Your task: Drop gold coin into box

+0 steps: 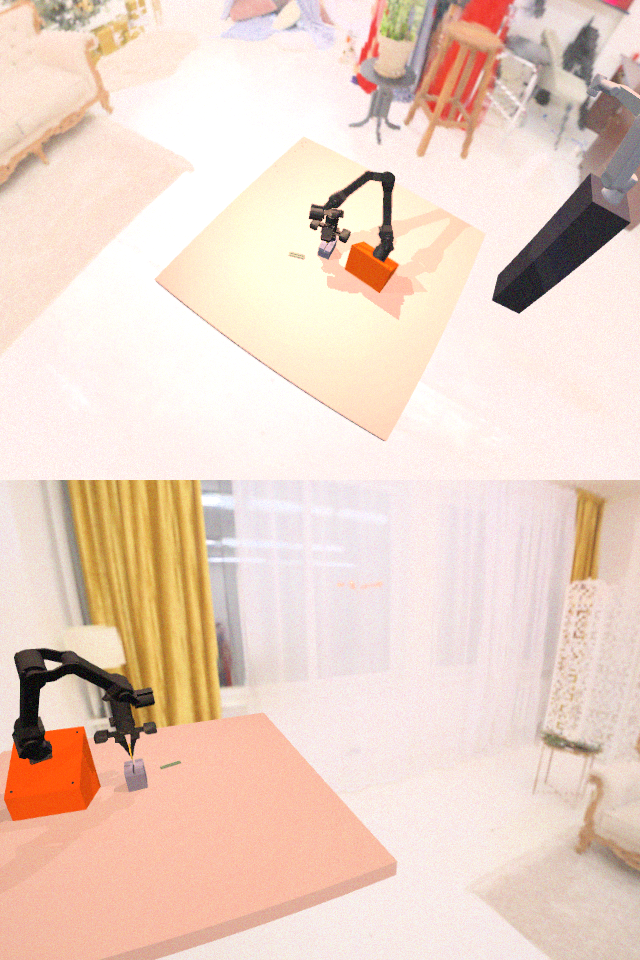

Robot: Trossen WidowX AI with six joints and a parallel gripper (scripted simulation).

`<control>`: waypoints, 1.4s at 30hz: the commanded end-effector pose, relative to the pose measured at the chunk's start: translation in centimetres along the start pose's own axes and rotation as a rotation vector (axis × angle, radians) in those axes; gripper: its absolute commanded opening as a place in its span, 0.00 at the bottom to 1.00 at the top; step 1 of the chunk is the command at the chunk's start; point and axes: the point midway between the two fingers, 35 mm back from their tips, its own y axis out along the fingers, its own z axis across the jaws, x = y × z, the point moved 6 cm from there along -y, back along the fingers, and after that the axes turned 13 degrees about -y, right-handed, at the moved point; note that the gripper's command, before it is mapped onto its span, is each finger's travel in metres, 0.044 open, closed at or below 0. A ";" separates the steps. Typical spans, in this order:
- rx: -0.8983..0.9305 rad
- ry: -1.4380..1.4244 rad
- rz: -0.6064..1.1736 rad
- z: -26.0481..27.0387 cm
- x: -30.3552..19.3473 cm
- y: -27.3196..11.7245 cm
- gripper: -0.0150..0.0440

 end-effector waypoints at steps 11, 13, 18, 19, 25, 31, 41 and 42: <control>0.001 0.001 0.000 0.0 -0.1 0.0 0.25; 0.001 0.002 0.000 0.2 -0.2 -0.1 0.25; 0.001 0.010 0.000 0.2 -0.3 -0.2 0.25; 0.001 0.012 0.000 0.2 -0.3 -0.3 0.25; 0.004 0.011 0.000 0.1 -0.4 -0.2 0.25; 0.006 0.005 -0.001 0.2 -0.2 -0.1 0.25; 0.006 -0.001 0.000 0.1 -0.3 0.5 0.25; 0.006 -0.001 0.000 0.1 -0.3 0.5 0.25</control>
